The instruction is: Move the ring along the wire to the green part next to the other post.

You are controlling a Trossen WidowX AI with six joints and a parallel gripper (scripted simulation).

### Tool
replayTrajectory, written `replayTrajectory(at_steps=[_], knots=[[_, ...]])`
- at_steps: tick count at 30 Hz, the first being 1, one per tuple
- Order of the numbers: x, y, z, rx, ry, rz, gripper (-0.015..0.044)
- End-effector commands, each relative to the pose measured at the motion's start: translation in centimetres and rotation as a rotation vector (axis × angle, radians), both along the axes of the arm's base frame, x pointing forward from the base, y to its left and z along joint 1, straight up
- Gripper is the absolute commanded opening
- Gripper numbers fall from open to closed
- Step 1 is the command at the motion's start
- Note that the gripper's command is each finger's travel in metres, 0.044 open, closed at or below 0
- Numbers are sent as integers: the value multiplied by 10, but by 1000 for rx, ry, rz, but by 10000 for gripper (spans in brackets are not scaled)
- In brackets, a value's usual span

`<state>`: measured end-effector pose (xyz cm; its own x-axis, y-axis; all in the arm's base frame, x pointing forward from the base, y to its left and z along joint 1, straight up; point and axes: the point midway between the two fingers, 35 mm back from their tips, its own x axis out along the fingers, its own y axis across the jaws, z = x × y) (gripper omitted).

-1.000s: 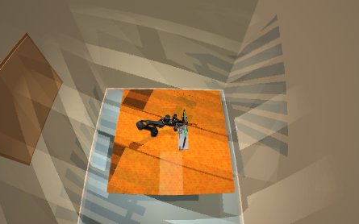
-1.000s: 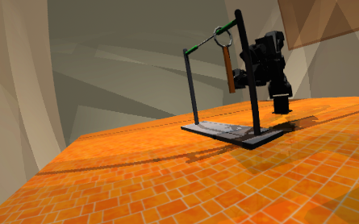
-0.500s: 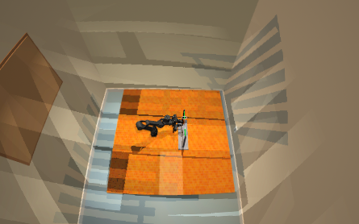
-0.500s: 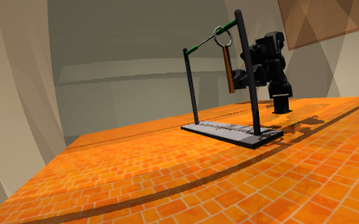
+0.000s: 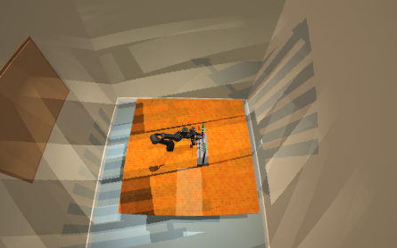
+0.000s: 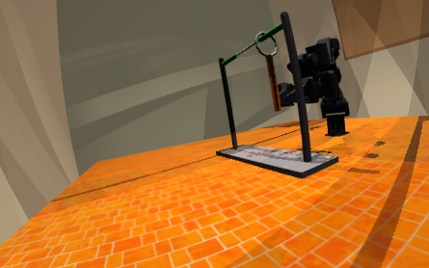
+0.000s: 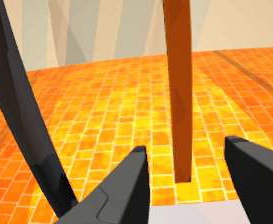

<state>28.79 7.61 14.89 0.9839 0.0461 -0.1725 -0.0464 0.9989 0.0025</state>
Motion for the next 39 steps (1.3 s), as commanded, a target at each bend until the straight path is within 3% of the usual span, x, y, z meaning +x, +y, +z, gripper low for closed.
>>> replayTrajectory(at_steps=[1,5,16,39], knots=[[0,0,0,4,0,-3,160],[0,0,0,4,0,-3,160],[-45,-4,6,0,3,0,440],[-45,-4,6,0,3,0,440]])
